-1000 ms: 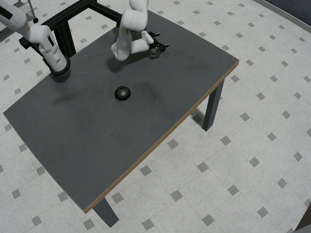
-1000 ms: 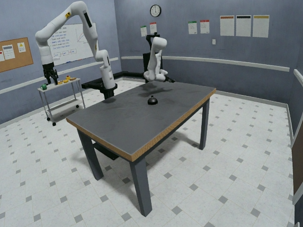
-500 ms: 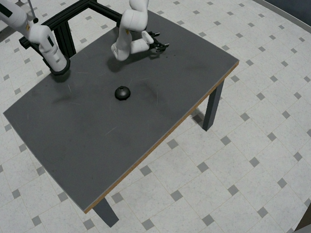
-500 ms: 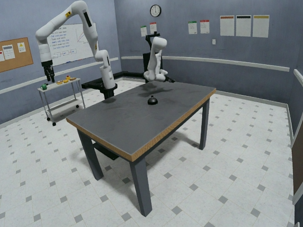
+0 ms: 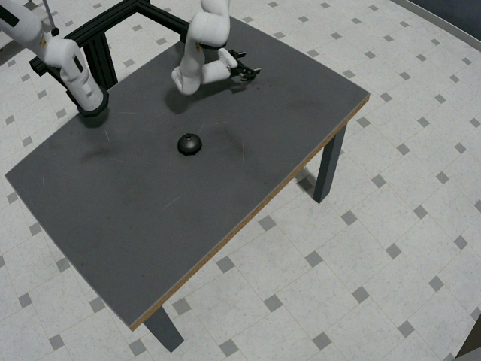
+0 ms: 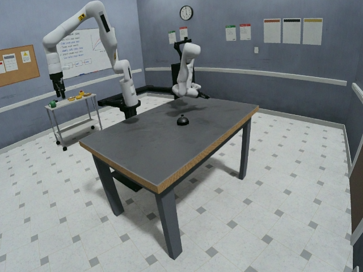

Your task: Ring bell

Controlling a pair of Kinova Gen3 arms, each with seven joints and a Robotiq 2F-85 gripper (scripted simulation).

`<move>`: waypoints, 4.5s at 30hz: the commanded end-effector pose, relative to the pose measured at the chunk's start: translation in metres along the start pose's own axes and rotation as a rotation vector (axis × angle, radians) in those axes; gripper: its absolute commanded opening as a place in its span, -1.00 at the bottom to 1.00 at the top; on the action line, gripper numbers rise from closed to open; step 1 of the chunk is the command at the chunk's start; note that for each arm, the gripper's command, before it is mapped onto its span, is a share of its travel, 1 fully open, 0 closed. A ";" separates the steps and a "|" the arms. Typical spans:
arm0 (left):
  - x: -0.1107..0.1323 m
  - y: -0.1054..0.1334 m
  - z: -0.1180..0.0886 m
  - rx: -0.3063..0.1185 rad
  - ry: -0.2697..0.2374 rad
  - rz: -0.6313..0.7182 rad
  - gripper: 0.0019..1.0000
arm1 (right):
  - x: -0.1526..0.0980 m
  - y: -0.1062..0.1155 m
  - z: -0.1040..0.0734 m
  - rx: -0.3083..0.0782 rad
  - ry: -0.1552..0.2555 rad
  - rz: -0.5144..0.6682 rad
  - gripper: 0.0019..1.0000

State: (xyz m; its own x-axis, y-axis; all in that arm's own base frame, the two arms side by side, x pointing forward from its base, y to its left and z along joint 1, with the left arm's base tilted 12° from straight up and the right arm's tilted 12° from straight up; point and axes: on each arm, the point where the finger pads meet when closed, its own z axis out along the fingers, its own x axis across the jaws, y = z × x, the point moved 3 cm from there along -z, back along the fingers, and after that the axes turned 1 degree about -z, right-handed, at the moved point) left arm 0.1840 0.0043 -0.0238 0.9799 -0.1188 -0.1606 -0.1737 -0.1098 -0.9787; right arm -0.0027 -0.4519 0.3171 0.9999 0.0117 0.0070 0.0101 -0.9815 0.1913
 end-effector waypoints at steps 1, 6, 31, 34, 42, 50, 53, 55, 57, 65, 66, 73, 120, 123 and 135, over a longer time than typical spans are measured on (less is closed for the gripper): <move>0.006 0.000 -0.016 -0.051 -0.031 -0.057 1.00 | 0.000 0.000 -0.001 -0.002 0.000 0.000 1.00; 0.018 0.001 -0.052 -0.163 -0.101 -0.184 1.00 | 0.000 0.000 -0.001 -0.002 0.000 0.000 1.00; 0.065 0.009 -0.198 -0.648 -0.401 -0.736 1.00 | 0.000 0.000 -0.001 -0.002 0.000 0.000 1.00; 0.070 0.010 -0.217 -0.712 -0.441 -0.809 1.00 | 0.000 0.000 -0.001 -0.002 0.000 0.000 1.00; 0.081 0.013 -0.260 -0.861 -0.534 -0.977 1.00 | 0.000 0.000 -0.001 -0.002 0.000 0.000 1.00; 0.093 0.018 -0.308 -1.024 -0.636 -1.160 1.00 | 0.000 0.000 -0.001 -0.002 0.000 0.000 1.00; 0.096 0.020 -0.323 -1.077 -0.669 -1.218 1.00 | 0.000 0.000 -0.001 -0.002 0.000 0.000 1.00; 0.098 0.022 -0.330 -1.102 -0.682 -1.251 1.00 | 0.000 0.000 -0.001 -0.002 0.000 0.000 1.00; 0.099 0.023 -0.336 -1.123 -0.693 -1.277 1.00 | 0.000 0.000 -0.001 -0.002 0.000 0.000 1.00; 0.101 0.025 -0.345 -1.156 -0.713 -1.314 1.00 | 0.000 0.000 -0.001 -0.002 0.000 0.000 1.00; 0.101 0.025 -0.345 -1.158 -0.714 -1.316 1.00 | 0.000 0.000 -0.001 -0.002 0.000 0.000 1.00; 0.101 0.025 -0.346 -1.160 -0.715 -1.318 1.00 | 0.000 0.000 -0.001 -0.002 0.000 0.000 1.00; 0.101 0.025 -0.346 -1.160 -0.715 -1.318 -0.80 | 0.000 0.000 -0.001 -0.002 0.000 0.000 1.00; 0.101 0.025 -0.346 -1.160 -0.715 -1.318 -0.80 | 0.000 0.000 -0.001 -0.002 0.000 0.000 1.00; 0.101 0.025 -0.346 -1.160 -0.715 -1.318 -0.80 | 0.000 0.000 -0.001 -0.002 0.000 0.000 1.00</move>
State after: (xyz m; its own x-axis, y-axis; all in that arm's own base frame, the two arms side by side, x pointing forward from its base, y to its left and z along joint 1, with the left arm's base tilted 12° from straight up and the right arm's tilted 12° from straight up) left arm 0.2446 -0.3512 -0.0212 0.3229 0.9246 0.2022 0.9439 -0.3303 0.0030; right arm -0.0027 -0.4519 0.3171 0.9999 0.0117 0.0070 0.0101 -0.9815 0.1913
